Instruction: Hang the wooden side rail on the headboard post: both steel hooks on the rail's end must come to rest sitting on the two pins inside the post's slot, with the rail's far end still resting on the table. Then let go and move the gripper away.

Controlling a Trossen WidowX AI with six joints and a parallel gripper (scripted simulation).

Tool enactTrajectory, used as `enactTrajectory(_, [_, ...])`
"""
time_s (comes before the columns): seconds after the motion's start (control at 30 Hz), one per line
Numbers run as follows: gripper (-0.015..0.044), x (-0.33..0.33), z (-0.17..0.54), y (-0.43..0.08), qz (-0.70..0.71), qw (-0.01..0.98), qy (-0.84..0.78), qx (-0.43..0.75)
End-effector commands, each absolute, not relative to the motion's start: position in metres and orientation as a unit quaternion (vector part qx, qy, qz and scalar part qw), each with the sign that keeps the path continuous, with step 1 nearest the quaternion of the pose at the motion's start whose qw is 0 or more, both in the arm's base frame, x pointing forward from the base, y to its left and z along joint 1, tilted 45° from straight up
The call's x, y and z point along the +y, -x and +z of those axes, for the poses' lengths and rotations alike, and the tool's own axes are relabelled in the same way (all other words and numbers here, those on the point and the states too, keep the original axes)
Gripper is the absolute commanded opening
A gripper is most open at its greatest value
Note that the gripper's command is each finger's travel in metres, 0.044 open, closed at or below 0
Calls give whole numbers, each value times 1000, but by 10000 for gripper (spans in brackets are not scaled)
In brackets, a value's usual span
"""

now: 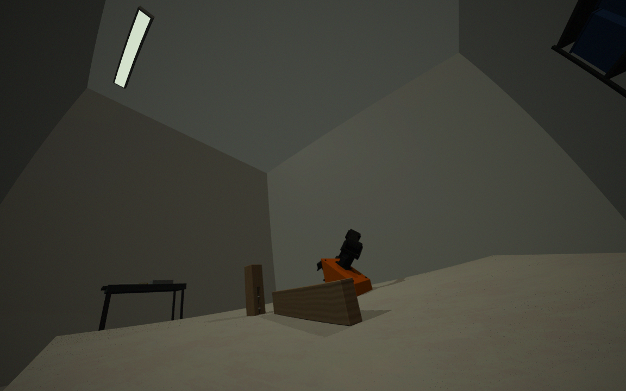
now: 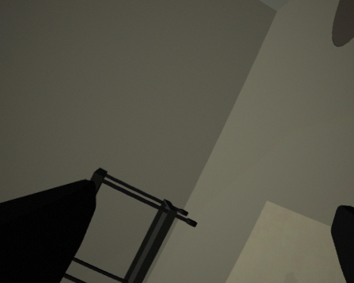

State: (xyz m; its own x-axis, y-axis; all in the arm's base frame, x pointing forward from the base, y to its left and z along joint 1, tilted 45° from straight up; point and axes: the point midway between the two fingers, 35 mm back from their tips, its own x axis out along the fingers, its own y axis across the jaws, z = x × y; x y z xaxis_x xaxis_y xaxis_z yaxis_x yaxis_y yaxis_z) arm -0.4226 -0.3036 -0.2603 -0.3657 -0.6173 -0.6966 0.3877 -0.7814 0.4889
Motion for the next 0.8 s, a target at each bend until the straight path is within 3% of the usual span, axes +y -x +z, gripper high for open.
enactTrajectory(0.0, [426, -306, -258, 423, -817, 307, -472, -122])
enactTrajectory(0.33, [440, -392, -170, 418, -817, 309, -471, -124])
enactTrajectory(0.47, [440, -393, -174, 415, -815, 324, -466, -117])
enactTrajectory(0.77, [440, -459, -160, 287, -731, 538, -400, 129])
